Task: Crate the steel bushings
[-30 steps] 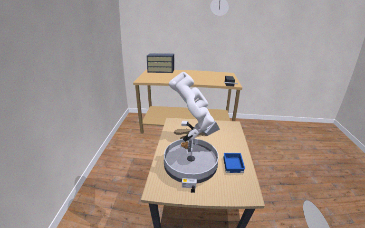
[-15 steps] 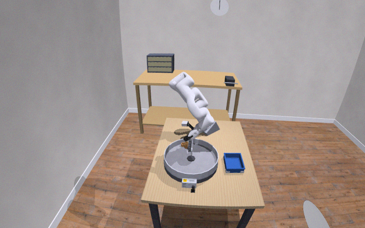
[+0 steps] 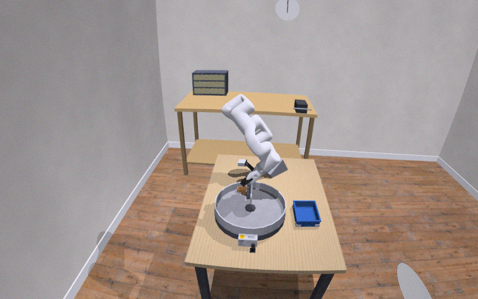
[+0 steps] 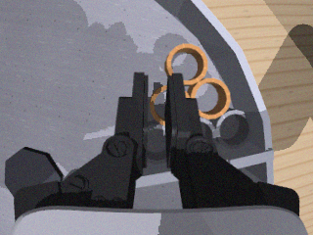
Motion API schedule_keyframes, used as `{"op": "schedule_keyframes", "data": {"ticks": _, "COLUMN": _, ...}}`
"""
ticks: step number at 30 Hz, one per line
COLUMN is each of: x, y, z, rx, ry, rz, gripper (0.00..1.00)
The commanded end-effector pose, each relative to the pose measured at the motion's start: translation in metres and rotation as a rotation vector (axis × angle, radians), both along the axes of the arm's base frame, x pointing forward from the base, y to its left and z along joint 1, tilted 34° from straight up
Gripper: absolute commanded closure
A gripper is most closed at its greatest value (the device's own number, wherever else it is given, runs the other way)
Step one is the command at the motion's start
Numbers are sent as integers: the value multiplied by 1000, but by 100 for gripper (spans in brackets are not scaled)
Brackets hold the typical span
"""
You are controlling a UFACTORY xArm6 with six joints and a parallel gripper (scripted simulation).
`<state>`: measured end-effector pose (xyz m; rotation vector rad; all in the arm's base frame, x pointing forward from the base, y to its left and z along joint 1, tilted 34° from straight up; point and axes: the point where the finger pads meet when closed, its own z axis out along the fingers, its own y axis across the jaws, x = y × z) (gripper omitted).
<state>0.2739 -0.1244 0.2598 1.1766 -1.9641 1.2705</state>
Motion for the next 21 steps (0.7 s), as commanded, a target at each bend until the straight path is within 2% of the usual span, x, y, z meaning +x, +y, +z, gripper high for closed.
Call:
{"op": "schedule_keyframes", "data": {"ticks": 1, "x": 6, "y": -7, "z": -13, "rx": 0, "ry": -1, "rz": 0, "gripper": 90}}
{"op": "schedule_keyframes", "data": {"ticks": 21, "x": 8, "y": -10, "z": -18, "rx": 0, "ry": -1, "rz": 0, "gripper": 90}}
